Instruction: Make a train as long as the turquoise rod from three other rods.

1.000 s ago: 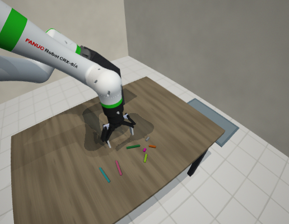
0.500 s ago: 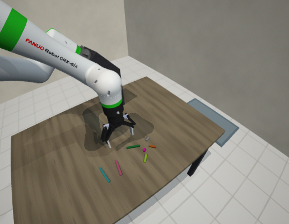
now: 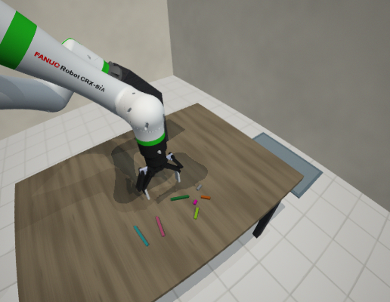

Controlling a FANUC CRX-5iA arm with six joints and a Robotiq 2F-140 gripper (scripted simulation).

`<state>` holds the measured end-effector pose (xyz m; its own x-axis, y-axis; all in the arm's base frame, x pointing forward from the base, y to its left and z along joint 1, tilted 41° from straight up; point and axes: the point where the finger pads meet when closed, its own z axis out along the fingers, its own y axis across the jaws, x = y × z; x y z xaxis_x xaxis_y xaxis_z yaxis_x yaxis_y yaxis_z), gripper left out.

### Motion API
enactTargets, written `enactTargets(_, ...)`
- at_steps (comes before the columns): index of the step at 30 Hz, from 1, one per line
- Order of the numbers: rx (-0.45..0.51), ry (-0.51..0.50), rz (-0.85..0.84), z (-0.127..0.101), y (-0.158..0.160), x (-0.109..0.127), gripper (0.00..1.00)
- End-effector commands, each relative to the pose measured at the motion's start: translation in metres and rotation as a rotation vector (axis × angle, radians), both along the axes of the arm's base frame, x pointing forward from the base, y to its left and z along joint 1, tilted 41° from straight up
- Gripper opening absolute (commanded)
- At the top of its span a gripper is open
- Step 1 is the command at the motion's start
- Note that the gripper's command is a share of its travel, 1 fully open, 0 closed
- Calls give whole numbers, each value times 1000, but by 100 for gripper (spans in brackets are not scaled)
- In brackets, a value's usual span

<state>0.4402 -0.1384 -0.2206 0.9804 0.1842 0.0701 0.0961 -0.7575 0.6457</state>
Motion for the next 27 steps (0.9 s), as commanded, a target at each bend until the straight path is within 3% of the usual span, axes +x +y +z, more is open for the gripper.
enactTargets(1, -9, 32, 39, 0, 0, 0, 100)
enactTargets(3, -33, 119, 145, -1, 0, 0, 100)
enactTargets(5, -33, 119, 145, -1, 0, 0, 100)
enactTargets(6, -49, 178, 217, -1, -1, 0, 100)
enactTargets(18, -130, 467, 569, -2, -3, -1, 100)
enactTargets(27, -136, 489, 595, -2, -3, -1, 100)
